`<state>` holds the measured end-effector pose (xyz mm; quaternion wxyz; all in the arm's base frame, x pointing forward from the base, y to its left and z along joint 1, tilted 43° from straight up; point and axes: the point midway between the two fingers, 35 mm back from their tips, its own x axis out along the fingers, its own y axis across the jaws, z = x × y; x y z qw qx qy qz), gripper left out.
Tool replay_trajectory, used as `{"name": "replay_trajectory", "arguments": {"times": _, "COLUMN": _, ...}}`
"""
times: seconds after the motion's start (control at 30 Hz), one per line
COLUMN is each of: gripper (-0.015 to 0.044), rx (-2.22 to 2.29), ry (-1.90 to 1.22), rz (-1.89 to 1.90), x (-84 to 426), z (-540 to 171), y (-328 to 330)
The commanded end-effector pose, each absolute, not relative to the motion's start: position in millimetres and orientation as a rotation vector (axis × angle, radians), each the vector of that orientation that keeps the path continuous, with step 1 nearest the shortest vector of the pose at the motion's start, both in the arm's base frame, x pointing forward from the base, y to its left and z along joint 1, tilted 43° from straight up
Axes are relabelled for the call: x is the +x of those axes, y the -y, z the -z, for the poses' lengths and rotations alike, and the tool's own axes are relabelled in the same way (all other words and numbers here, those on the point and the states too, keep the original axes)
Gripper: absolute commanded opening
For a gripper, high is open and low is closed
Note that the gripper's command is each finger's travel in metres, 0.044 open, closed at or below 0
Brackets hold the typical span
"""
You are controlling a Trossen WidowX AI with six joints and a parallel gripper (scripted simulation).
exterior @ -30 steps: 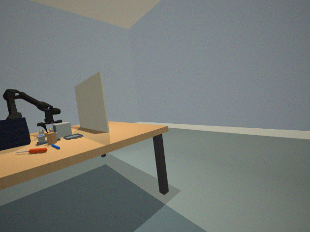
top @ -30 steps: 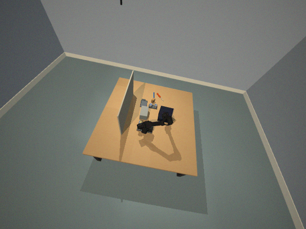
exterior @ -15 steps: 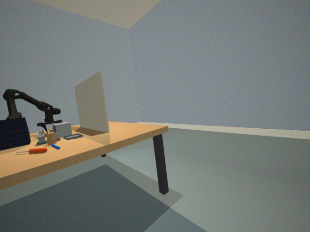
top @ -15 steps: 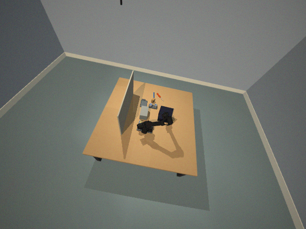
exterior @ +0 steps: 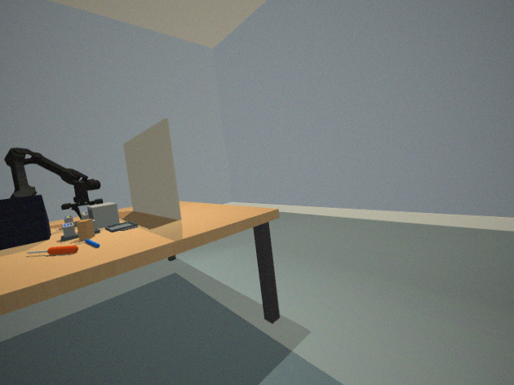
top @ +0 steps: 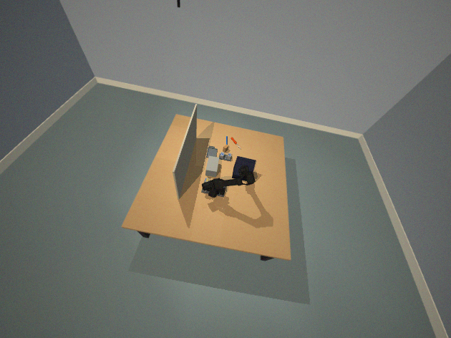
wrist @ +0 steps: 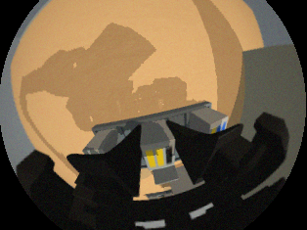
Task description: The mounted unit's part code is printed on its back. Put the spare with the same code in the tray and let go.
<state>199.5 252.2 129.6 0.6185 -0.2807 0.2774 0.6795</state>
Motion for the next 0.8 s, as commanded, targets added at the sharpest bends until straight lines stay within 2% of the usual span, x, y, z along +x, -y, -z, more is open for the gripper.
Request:
{"name": "replay_trajectory", "arguments": {"times": 0.0, "gripper": 0.0135, "rx": -0.646, "ry": -0.638, "rz": -1.563, "x": 199.5, "z": -129.6, "y": -252.2}}
{"name": "replay_trajectory", "arguments": {"times": 0.03, "gripper": 0.0128, "rx": -0.646, "ry": -0.638, "rz": -1.563, "x": 199.5, "z": -129.6, "y": -252.2}}
{"name": "replay_trajectory", "arguments": {"times": 0.2, "gripper": 0.0000, "rx": -0.646, "ry": -0.638, "rz": -1.563, "x": 199.5, "z": -129.6, "y": -252.2}}
{"name": "replay_trajectory", "arguments": {"times": 0.5, "gripper": 0.0000, "rx": -0.647, "ry": -0.639, "rz": -1.563, "x": 200.6, "z": -132.6, "y": -249.3}}
{"name": "replay_trajectory", "arguments": {"times": 0.77, "gripper": 0.0000, "rx": -0.654, "ry": -0.646, "rz": -1.558, "x": 207.3, "z": -169.3, "y": -213.6}}
